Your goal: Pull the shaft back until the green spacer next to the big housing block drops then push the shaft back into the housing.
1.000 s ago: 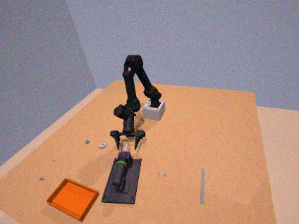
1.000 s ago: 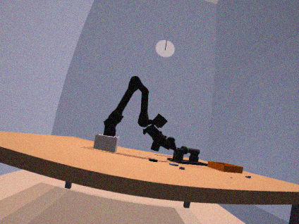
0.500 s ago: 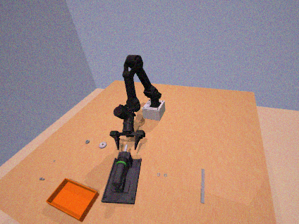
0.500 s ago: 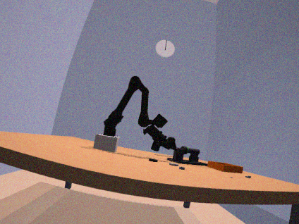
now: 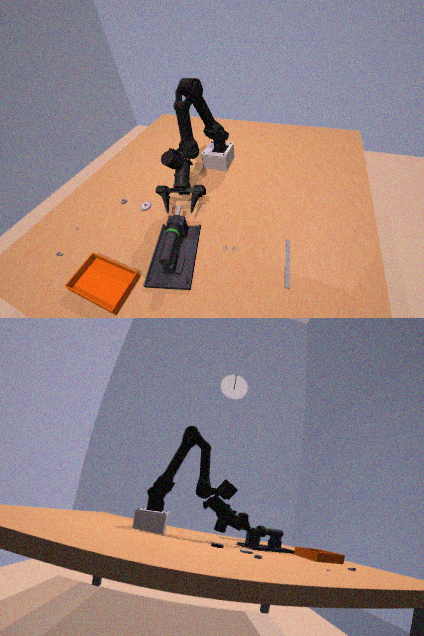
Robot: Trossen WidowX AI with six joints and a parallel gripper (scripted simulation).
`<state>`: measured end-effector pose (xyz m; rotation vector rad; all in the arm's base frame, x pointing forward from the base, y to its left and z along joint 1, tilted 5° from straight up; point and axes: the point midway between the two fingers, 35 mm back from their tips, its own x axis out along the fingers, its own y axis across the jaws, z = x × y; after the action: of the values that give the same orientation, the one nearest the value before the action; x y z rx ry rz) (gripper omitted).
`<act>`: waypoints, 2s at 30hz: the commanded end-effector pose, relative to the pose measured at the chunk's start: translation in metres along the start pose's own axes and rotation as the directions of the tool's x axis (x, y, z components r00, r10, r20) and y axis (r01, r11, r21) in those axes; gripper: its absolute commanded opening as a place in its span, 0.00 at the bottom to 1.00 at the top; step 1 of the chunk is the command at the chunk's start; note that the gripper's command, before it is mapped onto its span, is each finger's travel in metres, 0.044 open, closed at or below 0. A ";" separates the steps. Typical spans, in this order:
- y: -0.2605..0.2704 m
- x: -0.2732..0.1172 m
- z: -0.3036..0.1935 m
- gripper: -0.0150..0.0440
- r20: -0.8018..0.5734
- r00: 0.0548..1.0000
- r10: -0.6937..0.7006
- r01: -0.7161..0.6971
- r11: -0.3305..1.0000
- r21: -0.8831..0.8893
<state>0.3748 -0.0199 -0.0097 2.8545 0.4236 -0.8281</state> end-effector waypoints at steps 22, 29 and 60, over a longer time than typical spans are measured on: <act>0.001 0.018 -0.002 1.00 -0.006 1.000 0.005 -0.005 1.000 0.001; 0.001 0.019 -0.002 1.00 -0.006 1.000 0.005 -0.005 1.000 0.002; 0.002 0.018 -0.002 0.91 0.000 1.000 0.003 -0.003 1.000 0.002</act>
<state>0.3911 -0.0175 -0.0182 2.8564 0.4186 -0.8281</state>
